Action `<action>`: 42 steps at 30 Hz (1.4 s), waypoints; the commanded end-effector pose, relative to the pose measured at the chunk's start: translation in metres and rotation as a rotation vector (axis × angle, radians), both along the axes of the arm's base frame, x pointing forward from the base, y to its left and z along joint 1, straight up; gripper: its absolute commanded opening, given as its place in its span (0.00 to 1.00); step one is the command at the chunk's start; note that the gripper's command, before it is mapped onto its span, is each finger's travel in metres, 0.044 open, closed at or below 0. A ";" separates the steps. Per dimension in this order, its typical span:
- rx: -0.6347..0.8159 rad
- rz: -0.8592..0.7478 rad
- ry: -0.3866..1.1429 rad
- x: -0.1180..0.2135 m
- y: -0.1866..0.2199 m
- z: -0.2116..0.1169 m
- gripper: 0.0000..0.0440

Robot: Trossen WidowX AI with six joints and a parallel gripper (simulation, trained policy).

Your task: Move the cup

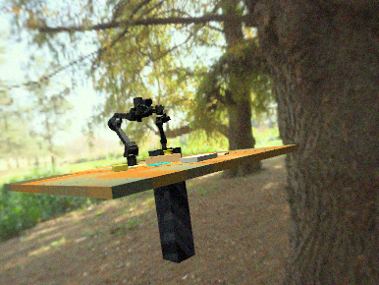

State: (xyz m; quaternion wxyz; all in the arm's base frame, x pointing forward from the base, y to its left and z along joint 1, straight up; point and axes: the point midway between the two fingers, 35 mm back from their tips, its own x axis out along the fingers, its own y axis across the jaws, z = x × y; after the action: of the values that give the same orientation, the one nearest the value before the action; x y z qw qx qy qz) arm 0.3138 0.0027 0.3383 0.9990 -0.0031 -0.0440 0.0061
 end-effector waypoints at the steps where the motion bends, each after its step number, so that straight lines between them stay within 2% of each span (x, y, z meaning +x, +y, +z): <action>1: 0.001 0.002 0.001 0.000 0.000 0.001 0.85; 12: 0.031 0.018 0.057 -0.004 0.004 0.000 0.20; 14: 0.044 0.020 0.076 -0.004 0.005 -0.001 0.12; 17: 0.068 0.029 0.103 -0.004 0.007 -0.001 0.16; 22: 0.115 0.047 0.141 -0.003 0.012 0.001 0.37; 24: 0.135 0.054 0.157 -0.003 0.014 0.002 0.41; 42: 0.336 0.092 0.341 0.001 0.034 0.004 0.36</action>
State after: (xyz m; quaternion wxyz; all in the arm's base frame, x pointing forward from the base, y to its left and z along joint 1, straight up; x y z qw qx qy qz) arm 0.3141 0.0321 0.3401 0.9827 0.1449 0.1079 0.0410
